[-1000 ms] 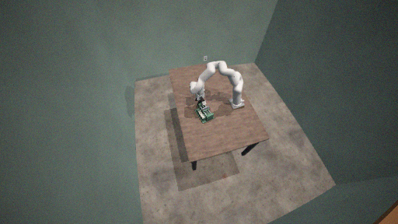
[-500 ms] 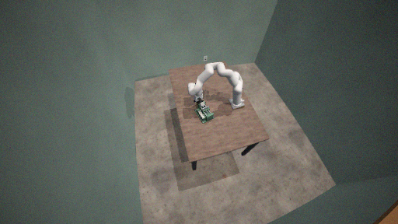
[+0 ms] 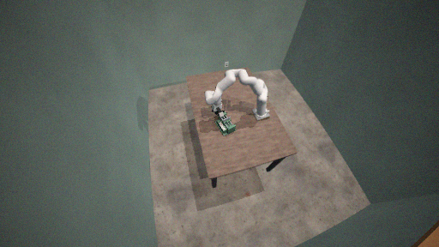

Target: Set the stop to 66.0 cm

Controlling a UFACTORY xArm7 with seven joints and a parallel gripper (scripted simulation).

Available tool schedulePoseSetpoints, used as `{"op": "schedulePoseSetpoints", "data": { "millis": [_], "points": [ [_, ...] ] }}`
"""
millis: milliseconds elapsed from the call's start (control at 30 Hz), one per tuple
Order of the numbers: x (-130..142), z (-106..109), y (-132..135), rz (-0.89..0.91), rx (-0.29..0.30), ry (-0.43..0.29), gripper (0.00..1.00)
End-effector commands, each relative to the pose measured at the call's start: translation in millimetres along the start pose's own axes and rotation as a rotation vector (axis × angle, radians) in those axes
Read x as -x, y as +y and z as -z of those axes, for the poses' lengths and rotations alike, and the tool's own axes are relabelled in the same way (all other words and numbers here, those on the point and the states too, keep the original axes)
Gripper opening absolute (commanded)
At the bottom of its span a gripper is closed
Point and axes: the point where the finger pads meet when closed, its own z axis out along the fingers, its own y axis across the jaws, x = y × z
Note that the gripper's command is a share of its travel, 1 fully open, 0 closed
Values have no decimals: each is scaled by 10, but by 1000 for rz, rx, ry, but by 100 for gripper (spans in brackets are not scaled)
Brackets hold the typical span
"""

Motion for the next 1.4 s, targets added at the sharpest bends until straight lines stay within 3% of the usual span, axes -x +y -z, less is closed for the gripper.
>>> {"op": "schedulePoseSetpoints", "data": {
  "millis": [0, 233, 600, 1000, 1367],
  "points": [
    [5, 122, 14, -1, -2, -1, 6],
    [5, 301, -55, -1, -2, -1, 6],
    [5, 402, -209, -1, -2, -1, 6],
    [5, 400, -376, -1, -2, -1, 6],
    [4, 272, -545, -1, -2, -1, 6]
  ]
}}
